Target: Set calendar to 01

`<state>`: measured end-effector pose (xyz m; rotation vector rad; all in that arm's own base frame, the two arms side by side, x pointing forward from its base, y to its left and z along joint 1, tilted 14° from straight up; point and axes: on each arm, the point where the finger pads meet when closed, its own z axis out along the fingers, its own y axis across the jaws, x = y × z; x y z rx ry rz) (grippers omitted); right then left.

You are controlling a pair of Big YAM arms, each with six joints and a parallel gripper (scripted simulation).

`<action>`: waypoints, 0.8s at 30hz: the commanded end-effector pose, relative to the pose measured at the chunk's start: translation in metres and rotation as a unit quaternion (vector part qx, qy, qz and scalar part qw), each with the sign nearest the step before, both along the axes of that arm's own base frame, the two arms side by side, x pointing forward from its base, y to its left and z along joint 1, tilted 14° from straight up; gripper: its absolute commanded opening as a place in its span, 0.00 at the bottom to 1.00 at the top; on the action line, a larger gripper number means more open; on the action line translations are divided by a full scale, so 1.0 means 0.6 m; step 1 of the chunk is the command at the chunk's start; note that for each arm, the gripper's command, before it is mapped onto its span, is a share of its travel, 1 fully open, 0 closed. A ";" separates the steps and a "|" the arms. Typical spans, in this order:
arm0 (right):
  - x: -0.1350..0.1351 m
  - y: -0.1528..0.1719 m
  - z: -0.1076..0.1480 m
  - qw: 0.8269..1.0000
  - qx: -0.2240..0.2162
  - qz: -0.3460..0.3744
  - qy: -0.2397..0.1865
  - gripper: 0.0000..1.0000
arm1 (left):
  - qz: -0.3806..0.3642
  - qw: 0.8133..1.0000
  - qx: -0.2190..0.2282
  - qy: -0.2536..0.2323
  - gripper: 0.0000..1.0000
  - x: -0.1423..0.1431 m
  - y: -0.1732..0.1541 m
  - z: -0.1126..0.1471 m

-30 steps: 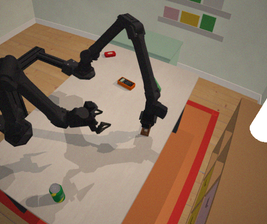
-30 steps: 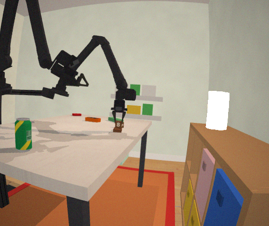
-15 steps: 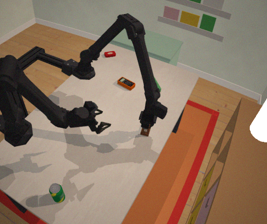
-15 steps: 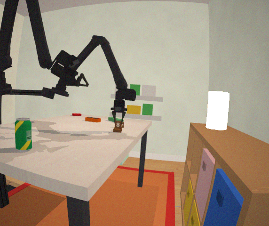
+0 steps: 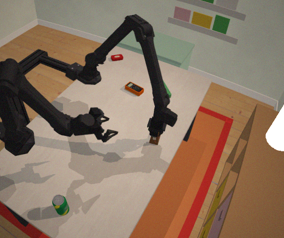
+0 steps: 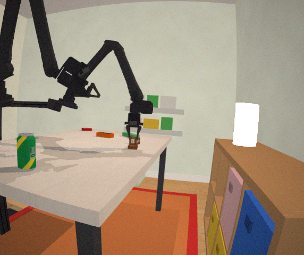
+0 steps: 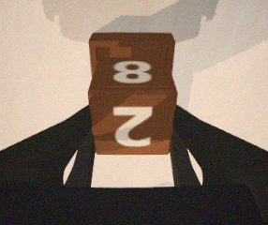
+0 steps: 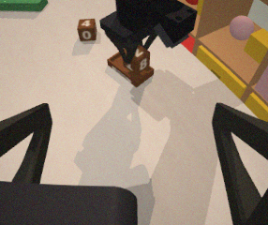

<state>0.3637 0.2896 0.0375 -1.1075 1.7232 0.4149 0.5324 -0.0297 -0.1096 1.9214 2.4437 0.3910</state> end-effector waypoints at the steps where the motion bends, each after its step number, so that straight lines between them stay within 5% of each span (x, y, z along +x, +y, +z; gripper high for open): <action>1: 0.016 0.010 0.019 1.000 0.008 0.002 -0.018 1.00 | -0.003 1.000 0.000 0.007 0.35 -0.007 -0.016 -0.022; 20: 0.016 0.010 0.019 1.000 0.008 0.002 -0.018 1.00 | 0.018 1.000 -0.003 0.003 0.35 0.018 0.018 -0.068; 24: 0.016 0.010 0.019 1.000 0.008 0.002 -0.018 1.00 | 0.007 1.000 -0.001 0.010 0.35 0.001 -0.016 -0.035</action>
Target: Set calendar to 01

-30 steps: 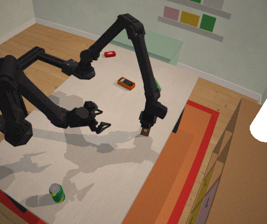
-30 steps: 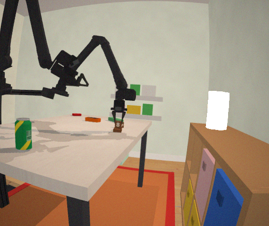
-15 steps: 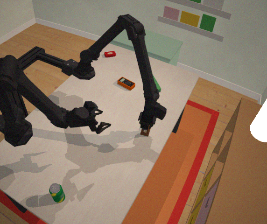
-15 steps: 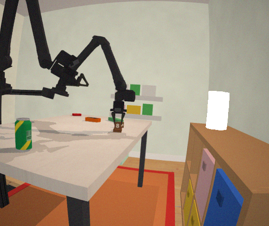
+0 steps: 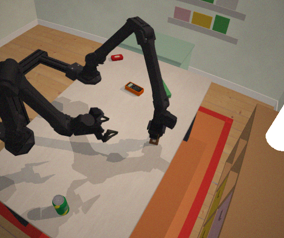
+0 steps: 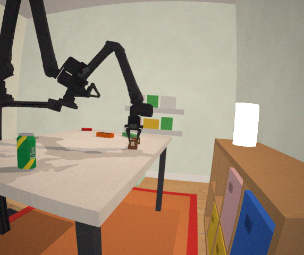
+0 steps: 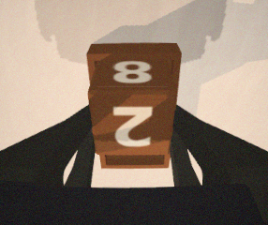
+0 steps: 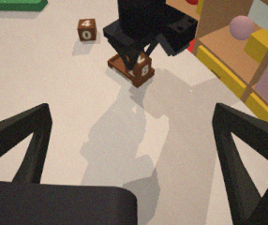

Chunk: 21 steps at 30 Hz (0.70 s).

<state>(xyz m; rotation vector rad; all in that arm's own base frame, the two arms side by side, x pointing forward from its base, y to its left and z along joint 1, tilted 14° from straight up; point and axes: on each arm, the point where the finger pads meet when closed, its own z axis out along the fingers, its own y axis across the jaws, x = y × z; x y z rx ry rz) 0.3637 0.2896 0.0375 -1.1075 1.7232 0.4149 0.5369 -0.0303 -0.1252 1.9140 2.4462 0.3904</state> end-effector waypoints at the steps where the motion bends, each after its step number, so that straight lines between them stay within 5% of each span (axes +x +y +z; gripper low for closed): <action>1: 0.016 0.010 0.019 1.000 0.008 0.002 -0.018 1.00 | 0.005 1.000 0.000 0.011 0.35 -0.006 -0.014 -0.009; 8: 0.016 0.010 0.019 1.000 0.008 0.002 -0.018 1.00 | 0.007 1.000 0.000 0.011 0.35 -0.006 -0.011 -0.009; 9: 0.016 0.010 0.019 1.000 0.008 0.002 -0.018 1.00 | 0.007 1.000 0.000 0.011 0.46 -0.006 -0.011 -0.009; 11: 0.016 0.010 0.019 1.000 0.008 0.002 -0.018 1.00 | 0.007 1.000 0.000 0.011 0.46 -0.006 -0.011 -0.009; 13: 0.016 0.010 0.019 1.000 0.008 0.002 -0.018 1.00 | 0.006 1.000 -0.001 0.009 0.64 -0.004 -0.010 -0.009; 21: 0.016 0.010 0.019 1.000 0.008 0.002 -0.018 1.00 | 0.004 1.000 0.002 0.019 0.64 -0.005 -0.014 0.023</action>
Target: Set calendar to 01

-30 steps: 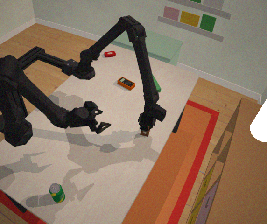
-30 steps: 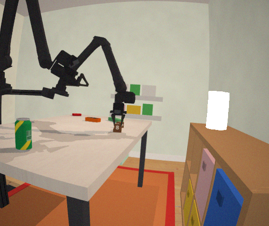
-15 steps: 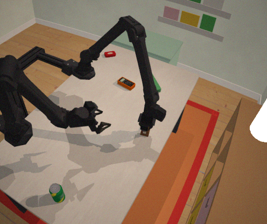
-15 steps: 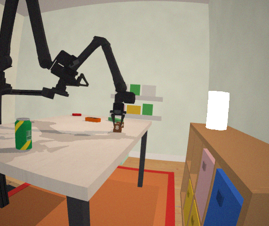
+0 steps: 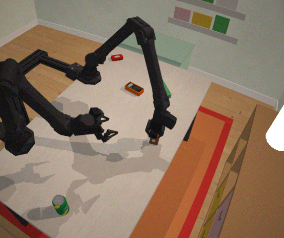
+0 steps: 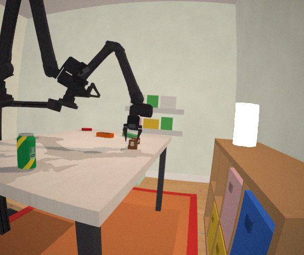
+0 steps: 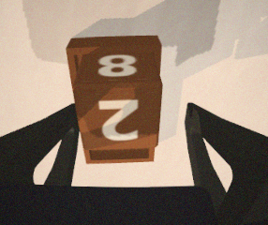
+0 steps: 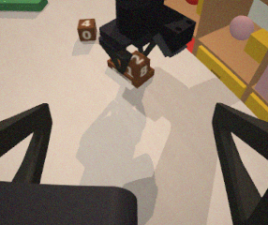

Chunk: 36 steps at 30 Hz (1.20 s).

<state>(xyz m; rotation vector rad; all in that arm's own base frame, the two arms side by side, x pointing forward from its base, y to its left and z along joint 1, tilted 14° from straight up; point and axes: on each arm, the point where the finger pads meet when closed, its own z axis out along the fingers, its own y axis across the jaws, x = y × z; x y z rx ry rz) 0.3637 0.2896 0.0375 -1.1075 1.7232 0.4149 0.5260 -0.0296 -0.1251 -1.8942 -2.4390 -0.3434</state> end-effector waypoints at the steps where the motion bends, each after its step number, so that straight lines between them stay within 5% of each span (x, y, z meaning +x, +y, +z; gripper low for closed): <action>1: 0.016 0.010 0.019 1.000 0.008 0.002 -0.018 1.00 | -0.002 1.000 -0.001 -0.013 0.64 0.016 -0.018 0.037; 9: 0.016 0.010 0.019 1.000 0.008 0.002 -0.018 1.00 | -0.003 1.000 -0.004 -0.020 0.64 0.017 -0.024 0.059; 12: 0.016 0.010 0.019 1.000 0.008 0.002 -0.018 1.00 | -0.002 1.000 0.001 -0.010 0.64 -0.024 -0.026 0.061; 16: 0.016 0.010 0.019 1.000 0.008 0.002 -0.018 1.00 | -0.002 1.000 0.001 -0.005 0.64 -0.041 -0.035 0.110; 20: 0.016 0.010 0.019 1.000 0.008 0.002 -0.018 1.00 | -0.001 0.999 -0.004 -0.034 0.64 0.007 -0.037 0.174; 30: 0.026 0.017 0.024 1.000 0.013 0.002 -0.025 1.00 | 0.025 1.000 -0.003 -0.013 0.64 -0.008 -0.012 0.119; 36: 0.032 0.086 0.000 1.000 0.026 0.004 -0.018 1.00 | 0.172 0.984 -0.024 -0.042 0.64 -0.022 0.087 0.095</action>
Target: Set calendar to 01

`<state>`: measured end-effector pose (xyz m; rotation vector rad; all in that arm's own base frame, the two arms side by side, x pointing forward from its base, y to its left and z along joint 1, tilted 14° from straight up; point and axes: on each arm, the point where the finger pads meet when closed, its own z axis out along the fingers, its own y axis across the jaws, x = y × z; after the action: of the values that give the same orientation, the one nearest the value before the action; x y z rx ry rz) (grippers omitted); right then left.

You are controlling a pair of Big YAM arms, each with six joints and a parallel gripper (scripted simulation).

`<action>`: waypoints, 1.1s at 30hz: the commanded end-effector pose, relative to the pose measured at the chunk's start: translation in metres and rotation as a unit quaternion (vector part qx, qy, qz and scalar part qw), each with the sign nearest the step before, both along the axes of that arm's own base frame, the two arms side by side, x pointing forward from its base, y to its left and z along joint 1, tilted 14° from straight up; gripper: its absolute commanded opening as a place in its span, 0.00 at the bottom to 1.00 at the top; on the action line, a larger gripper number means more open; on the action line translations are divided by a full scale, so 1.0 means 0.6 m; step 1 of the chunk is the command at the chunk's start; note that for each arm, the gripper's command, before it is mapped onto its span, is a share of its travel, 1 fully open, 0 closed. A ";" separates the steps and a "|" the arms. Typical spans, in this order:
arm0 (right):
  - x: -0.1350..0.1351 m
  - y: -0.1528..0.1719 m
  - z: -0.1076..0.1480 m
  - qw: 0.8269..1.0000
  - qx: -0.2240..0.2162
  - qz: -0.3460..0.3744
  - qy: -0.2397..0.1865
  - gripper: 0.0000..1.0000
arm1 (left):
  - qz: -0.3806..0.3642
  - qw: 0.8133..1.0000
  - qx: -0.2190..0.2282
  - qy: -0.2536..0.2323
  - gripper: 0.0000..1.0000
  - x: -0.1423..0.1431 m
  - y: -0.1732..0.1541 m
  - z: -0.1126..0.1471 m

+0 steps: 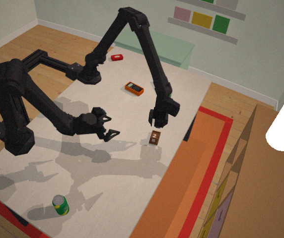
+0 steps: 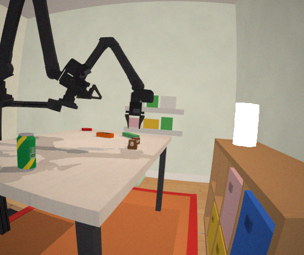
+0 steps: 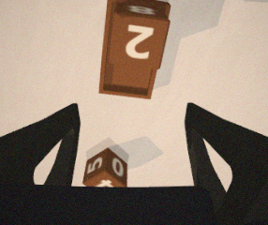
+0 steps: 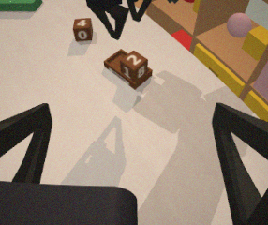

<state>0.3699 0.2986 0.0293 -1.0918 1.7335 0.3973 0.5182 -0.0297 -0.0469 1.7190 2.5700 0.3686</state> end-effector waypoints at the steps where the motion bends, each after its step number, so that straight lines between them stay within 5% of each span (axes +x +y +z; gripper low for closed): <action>1: 0.024 0.087 0.008 0.999 0.029 0.014 -0.018 1.00 | 0.127 0.992 -0.015 -0.009 0.64 -0.011 0.104 -0.038; 5: 0.027 0.122 -0.007 0.999 0.033 0.013 -0.020 1.00 | 0.170 0.985 -0.022 -0.025 0.64 -0.003 0.138 -0.037; 11: 0.015 0.246 -0.073 0.998 0.048 0.009 -0.027 1.00 | 0.300 0.952 -0.041 -0.047 0.64 -0.040 0.242 -0.059; 18: -0.013 0.326 -0.132 0.998 0.056 0.004 -0.037 1.00 | 0.329 0.941 -0.046 -0.062 0.64 -0.040 0.289 -0.058; 33: -0.006 0.332 -0.133 0.998 0.051 -0.001 -0.046 1.00 | 0.319 0.944 -0.046 -0.067 0.64 -0.034 0.279 -0.041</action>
<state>0.3533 0.4861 -0.0672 -1.0582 1.6548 0.4096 0.4957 0.1427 -0.0680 0.7568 2.9137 0.3558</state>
